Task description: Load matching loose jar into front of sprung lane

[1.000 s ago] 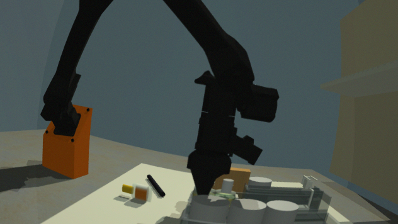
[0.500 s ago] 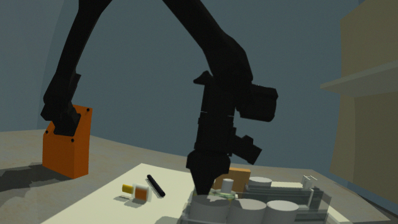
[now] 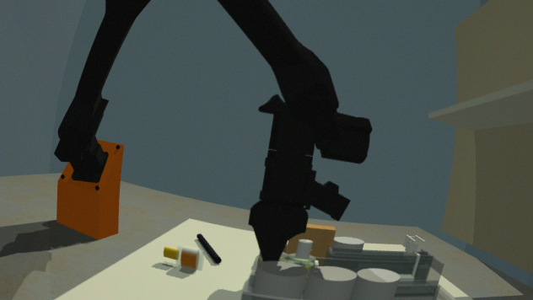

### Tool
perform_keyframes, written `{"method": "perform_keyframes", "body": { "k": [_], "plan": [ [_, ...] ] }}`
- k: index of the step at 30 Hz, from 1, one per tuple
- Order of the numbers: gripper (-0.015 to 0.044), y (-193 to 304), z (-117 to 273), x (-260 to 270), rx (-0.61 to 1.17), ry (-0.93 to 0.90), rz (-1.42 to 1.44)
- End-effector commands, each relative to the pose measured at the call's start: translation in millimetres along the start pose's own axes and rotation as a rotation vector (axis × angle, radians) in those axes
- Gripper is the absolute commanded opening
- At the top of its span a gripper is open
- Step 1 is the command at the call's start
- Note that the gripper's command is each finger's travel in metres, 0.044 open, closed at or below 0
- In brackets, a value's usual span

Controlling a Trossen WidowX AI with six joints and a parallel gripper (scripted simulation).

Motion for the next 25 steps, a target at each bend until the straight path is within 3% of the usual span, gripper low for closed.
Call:
{"method": "perform_keyframes", "body": {
  "k": [1,13,25],
  "plan": [
    [0.0286,-0.4,7.5,0.2,-0.003,0.003,-0.003],
    [0.0286,3.0,20.0,1.1,-0.003,0.002,-0.003],
    [0.0286,40.2,21.3,8.8,-0.002,0.001,-0.001]
  ]
}}
Point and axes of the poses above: the point midway between the two fingers, 35 mm back from their tips, its own z axis back along the fingers, its own x axis across the jaws, y = z × x, the point moved 3 cm from there along z, back along the fingers, and after that the axes turned 10 degrees about z, right-handed, at the moved point
